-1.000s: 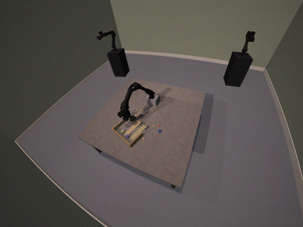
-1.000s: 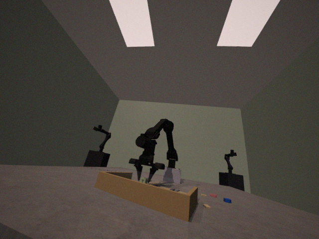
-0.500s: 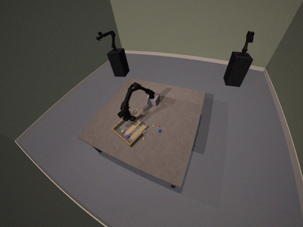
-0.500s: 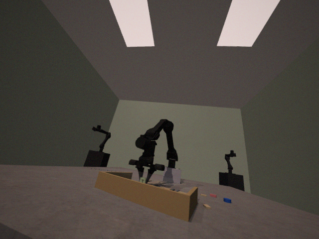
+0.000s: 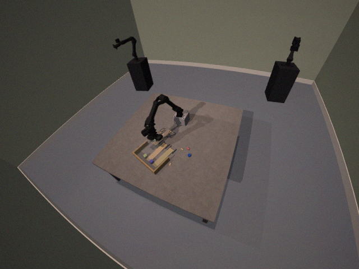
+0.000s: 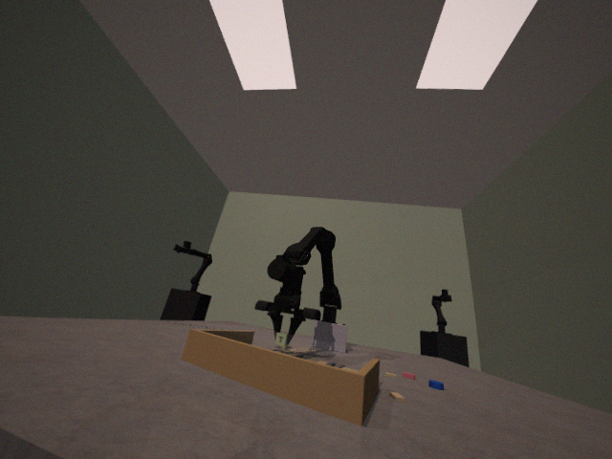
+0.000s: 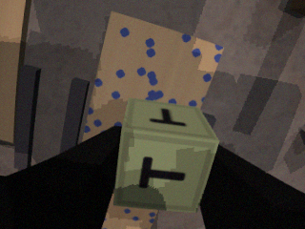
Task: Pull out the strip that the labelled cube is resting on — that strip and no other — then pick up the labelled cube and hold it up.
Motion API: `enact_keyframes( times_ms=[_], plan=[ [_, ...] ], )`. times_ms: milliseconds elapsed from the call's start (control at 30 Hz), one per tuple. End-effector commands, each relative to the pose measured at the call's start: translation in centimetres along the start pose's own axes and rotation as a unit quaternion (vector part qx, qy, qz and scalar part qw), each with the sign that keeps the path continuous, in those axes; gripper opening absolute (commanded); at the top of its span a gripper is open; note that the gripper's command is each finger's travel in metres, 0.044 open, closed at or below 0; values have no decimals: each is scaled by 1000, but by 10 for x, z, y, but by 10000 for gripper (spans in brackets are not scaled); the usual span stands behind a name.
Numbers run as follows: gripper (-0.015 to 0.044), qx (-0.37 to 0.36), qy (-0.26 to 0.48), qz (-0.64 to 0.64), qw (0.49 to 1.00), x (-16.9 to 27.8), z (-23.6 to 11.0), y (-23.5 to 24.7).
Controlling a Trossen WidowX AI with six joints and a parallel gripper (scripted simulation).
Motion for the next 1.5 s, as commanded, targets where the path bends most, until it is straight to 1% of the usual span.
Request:
enact_keyframes(
  times_ms=[0, 167, 300, 700, 800, 967, 1467],
  plan=[
    [0, -1, -4, 1, 1000, 14, -13, 1],
    [0, -2, -4, 1, 1000, 31, -22, 1],
    [0, -2, -4, 1, 1000, 33, -22, 2],
    [0, -2, -2, 1, 1000, 74, -21, 4],
    [0, -2, -2, 1, 1000, 74, -26, 4],
    [0, -2, -2, 1, 1000, 74, -56, 4],
    [0, -2, -2, 1, 1000, 74, -58, 4]
  ],
)
Point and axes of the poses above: the point midway between the two fingers, 35 mm back from their tips, its own z axis out along the fingers, its own y axis across the jaws, x = y × z, the point moved 6 cm from there along -z, back along the fingers, and after that the axes turned 6 degrees about z, right-handed, at the moved point
